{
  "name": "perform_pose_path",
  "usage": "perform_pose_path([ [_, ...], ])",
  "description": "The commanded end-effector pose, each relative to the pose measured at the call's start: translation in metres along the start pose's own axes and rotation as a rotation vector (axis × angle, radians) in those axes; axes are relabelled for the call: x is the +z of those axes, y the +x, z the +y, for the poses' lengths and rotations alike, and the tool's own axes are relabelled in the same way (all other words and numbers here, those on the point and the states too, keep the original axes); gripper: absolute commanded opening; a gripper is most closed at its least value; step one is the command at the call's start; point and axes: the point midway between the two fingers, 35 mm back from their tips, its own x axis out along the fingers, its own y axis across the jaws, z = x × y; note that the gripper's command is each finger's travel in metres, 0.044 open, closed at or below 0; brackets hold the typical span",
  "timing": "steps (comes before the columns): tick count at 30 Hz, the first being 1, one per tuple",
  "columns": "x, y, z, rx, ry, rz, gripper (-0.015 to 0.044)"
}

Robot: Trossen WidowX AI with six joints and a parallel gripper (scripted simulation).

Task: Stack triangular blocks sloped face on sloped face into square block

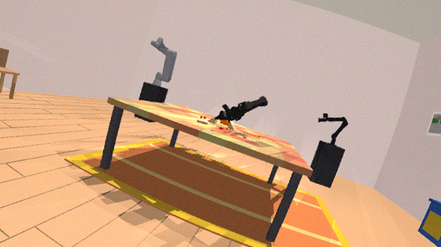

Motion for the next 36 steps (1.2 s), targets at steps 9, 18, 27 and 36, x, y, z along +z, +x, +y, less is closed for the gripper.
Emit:
perform_pose_path([
  [9,0.001,0.022,-0.003,-0.010,-0.004,-0.005,0.0440],
  [18,0.001,0.036,-0.005,-0.010,-0.004,-0.005,0.0440],
  [27,0.001,0.046,-0.007,-0.010,-0.003,-0.005,0.0414],
  [36,0.001,0.046,-0.007,-0.010,-0.003,-0.005,0.0256],
])
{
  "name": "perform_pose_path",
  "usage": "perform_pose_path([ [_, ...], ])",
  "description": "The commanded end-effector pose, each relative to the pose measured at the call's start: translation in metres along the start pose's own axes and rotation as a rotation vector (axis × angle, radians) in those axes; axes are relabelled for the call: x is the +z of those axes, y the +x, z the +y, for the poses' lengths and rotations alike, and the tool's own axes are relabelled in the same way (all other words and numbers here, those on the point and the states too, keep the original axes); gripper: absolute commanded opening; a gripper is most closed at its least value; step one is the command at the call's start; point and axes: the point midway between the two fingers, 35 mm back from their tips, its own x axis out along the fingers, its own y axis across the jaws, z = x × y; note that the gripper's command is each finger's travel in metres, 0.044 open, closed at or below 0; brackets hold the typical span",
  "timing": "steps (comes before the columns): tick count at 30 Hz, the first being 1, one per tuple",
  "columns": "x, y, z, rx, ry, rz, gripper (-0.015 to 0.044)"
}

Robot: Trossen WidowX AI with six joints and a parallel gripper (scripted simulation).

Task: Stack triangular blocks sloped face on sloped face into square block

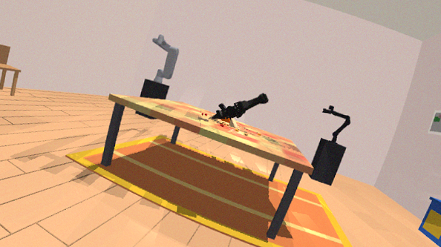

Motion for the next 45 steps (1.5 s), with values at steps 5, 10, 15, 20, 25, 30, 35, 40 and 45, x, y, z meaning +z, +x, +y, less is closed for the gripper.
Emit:
perform_pose_path([
  [5,0.001,0.001,0.000,-0.001,-0.004,-0.003,0.0183],
  [10,0.002,-0.002,0.000,-0.001,0.000,0.000,0.0052],
  [15,0.005,-0.001,0.000,-0.004,0.001,0.041,0.0000],
  [20,0.015,-0.001,0.000,-0.005,0.002,0.179,0.0000],
  [25,0.025,-0.001,0.000,-0.006,0.003,0.307,0.0000],
  [30,0.034,0.001,0.000,-0.006,0.003,0.435,0.0000],
  [35,0.043,0.004,0.000,-0.006,0.004,0.563,0.0000],
  [40,0.052,0.008,0.000,-0.006,0.004,0.693,0.0000],
  [45,0.060,0.013,0.000,-0.005,0.005,0.823,0.0000],
])
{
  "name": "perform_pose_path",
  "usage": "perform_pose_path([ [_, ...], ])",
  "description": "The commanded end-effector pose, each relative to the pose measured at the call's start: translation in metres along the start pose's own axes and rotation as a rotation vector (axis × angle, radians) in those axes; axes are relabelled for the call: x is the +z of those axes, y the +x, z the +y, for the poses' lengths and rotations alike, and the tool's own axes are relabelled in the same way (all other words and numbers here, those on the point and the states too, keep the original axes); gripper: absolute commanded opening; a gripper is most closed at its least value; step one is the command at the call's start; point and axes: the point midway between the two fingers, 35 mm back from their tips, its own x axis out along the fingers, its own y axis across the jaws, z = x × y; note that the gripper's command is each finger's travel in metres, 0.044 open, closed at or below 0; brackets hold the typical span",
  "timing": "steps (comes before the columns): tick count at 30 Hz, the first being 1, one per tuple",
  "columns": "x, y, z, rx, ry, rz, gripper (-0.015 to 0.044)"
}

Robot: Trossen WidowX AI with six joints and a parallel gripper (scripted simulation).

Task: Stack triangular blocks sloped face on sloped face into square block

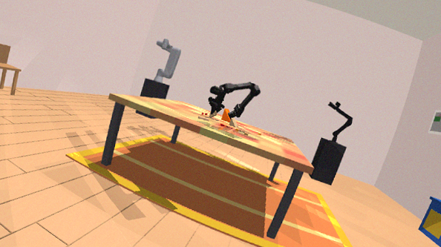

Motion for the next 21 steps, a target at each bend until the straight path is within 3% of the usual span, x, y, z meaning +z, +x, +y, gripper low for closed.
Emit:
perform_pose_path([
  [1,0.008,-0.001,0.001,0.005,-0.001,0.097,0.0000],
  [19,0.041,0.002,0.001,0.005,-0.003,0.563,0.0000],
  [21,0.035,0.001,0.000,-0.003,-0.004,0.493,0.0053],
])
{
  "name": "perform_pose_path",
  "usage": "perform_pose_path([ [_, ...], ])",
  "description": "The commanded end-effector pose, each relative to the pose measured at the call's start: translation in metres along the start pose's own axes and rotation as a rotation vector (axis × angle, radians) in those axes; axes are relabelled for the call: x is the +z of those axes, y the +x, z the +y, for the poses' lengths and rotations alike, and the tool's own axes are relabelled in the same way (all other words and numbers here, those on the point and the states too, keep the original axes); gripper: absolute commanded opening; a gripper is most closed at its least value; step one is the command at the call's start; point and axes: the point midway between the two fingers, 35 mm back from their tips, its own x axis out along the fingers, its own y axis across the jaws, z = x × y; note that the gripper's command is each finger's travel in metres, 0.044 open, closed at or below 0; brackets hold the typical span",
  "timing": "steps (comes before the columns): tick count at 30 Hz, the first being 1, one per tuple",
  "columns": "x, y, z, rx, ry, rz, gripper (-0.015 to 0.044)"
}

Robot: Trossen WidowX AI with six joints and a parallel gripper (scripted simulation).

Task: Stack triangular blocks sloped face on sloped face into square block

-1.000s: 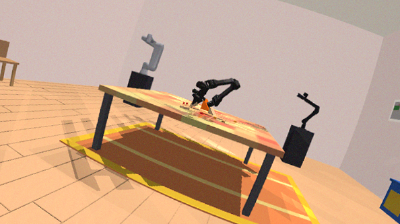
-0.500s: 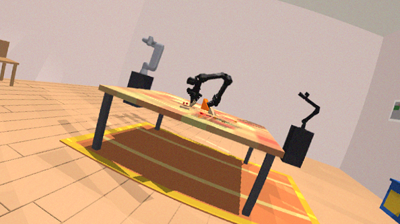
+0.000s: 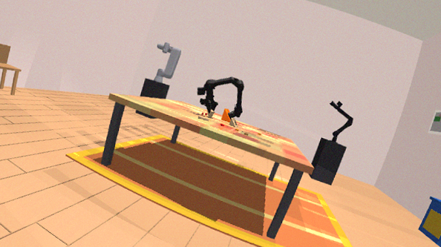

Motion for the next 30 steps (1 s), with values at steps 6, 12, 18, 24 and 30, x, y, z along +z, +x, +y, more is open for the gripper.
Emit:
perform_pose_path([
  [6,-0.003,0.000,0.000,-0.009,-0.002,-0.015,0.0210],
  [12,-0.003,0.000,0.000,-0.009,-0.002,-0.015,0.0368],
  [18,-0.003,0.000,0.000,-0.009,-0.002,-0.015,0.0440],
  [24,-0.003,0.000,0.000,-0.009,-0.002,-0.015,0.0440],
  [30,-0.025,-0.051,0.002,0.066,0.063,-0.072,0.0440],
])
